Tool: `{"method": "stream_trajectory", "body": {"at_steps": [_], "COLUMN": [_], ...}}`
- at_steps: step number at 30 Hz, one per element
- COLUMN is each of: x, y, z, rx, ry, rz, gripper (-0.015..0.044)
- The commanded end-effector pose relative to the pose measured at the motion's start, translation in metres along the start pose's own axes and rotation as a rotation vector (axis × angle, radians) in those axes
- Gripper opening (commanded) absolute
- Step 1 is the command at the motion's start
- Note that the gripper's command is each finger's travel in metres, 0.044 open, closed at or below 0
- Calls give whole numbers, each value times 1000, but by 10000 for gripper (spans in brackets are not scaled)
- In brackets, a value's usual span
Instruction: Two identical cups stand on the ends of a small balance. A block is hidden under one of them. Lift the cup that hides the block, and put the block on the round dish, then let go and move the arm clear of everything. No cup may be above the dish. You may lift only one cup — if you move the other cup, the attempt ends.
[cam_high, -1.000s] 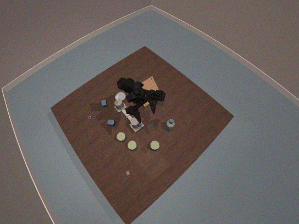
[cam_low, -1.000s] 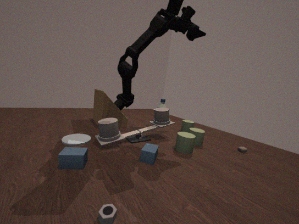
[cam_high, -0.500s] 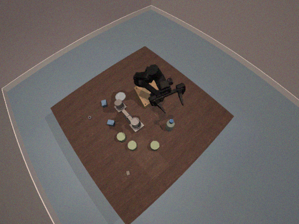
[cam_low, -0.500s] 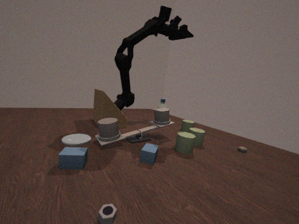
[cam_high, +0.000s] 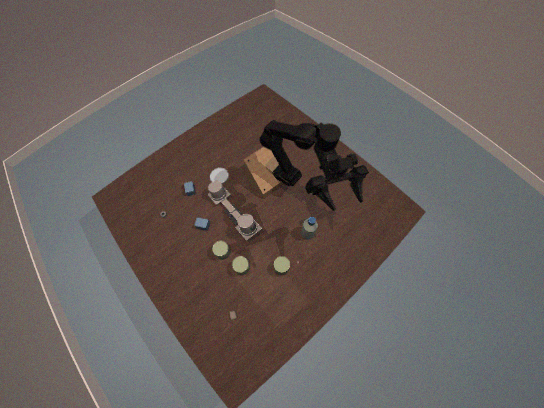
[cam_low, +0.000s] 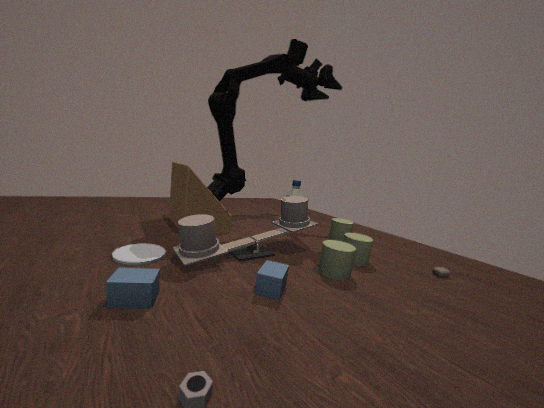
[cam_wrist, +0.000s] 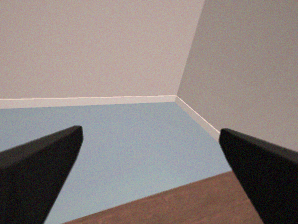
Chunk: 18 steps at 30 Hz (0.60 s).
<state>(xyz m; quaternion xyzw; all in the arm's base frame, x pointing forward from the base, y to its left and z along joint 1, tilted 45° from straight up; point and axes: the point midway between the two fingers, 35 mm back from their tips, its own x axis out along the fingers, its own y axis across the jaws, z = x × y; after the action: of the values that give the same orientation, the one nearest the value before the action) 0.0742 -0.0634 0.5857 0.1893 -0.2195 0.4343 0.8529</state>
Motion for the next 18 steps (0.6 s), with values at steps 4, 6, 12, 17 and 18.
{"method": "stream_trajectory", "body": {"at_steps": [4,6,12,17,18], "x": [24,30,49,63,65], "y": [38,44,54,53,51], "z": [-37,-48,-83,-114,-120], "rx": [-212,-269,-421,-523,-541], "ry": [124,159,278,390,413], "rz": [-27,-38,-75,-113,-121], "gripper": [440,440,440,440,440]}}
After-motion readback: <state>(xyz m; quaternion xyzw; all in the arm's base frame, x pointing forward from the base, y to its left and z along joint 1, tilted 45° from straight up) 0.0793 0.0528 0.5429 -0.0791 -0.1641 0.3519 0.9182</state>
